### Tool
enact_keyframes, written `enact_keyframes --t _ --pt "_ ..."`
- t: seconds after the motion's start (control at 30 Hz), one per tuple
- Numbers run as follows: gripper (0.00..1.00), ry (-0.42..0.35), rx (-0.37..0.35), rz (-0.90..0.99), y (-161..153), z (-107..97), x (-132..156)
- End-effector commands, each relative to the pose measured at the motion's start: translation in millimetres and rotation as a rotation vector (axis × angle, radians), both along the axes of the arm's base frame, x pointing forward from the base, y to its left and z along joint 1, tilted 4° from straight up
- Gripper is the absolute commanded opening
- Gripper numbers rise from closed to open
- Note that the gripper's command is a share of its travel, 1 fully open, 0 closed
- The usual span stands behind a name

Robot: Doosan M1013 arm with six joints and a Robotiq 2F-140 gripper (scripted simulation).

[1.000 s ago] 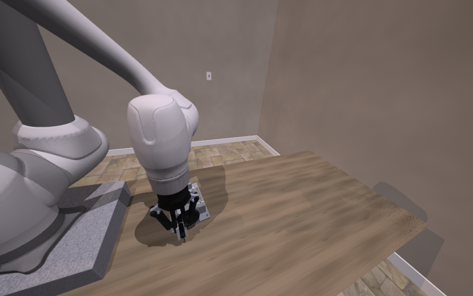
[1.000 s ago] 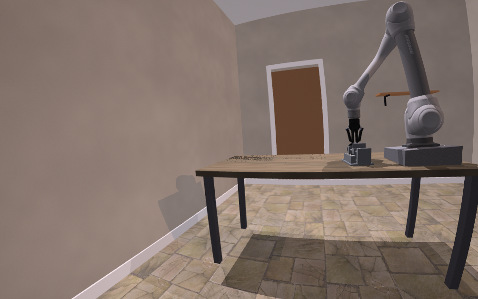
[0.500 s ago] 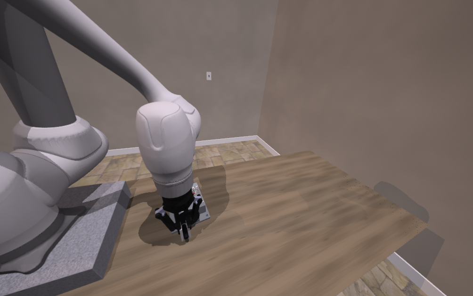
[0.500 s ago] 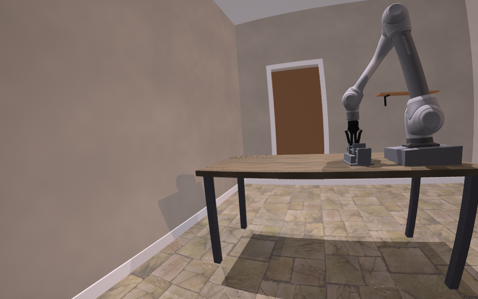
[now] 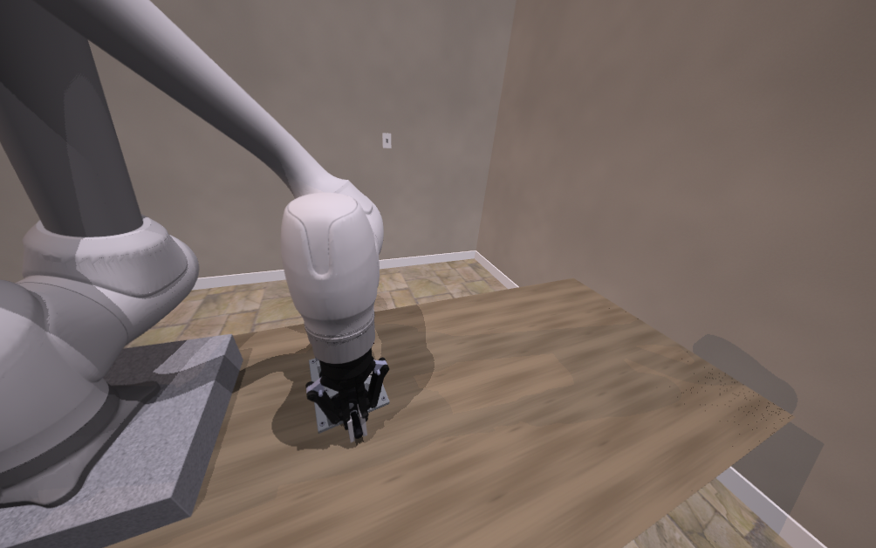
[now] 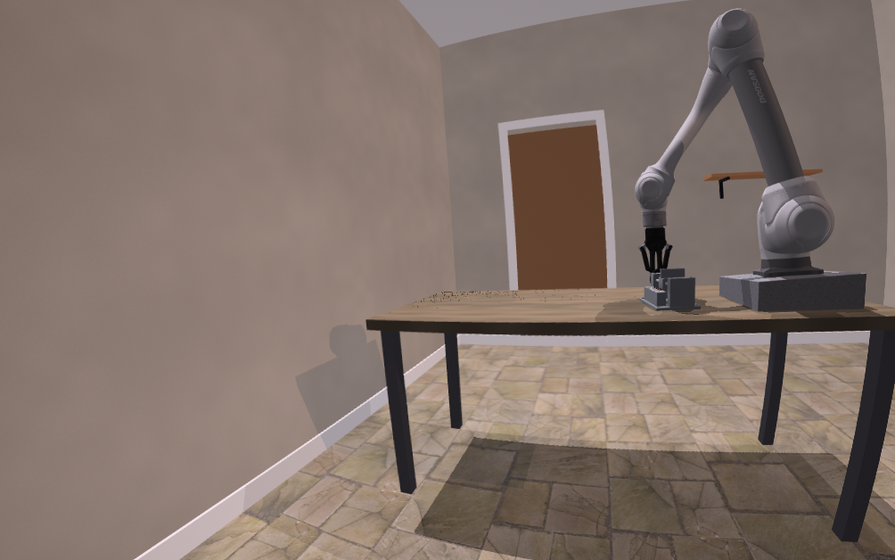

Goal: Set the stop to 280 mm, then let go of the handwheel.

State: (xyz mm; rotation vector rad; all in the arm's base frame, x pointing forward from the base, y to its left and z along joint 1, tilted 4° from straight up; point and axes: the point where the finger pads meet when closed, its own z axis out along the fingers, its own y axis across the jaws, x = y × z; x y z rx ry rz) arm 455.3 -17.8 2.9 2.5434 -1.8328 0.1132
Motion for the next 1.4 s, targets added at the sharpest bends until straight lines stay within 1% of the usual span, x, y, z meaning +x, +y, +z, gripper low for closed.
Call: enact_keyframes --t 0.0,0.23,0.47,0.53,0.97,1.37 --pt "0.04 -0.002 0.001 0.000 2.2 2.4 6.0" --pt "0.04 -0.002 0.001 0.000 7.1 17.0 18.0" --pt "0.04 -0.002 0.001 0.000 8.5 32.3 19.0" --pt "0.04 -0.002 0.001 0.000 8.5 32.3 19.0" --pt "0.04 -0.002 0.001 0.000 5.9 50.0 7.9" --pt "0.04 -0.002 0.001 0.000 0.7 55.2 -8.7"
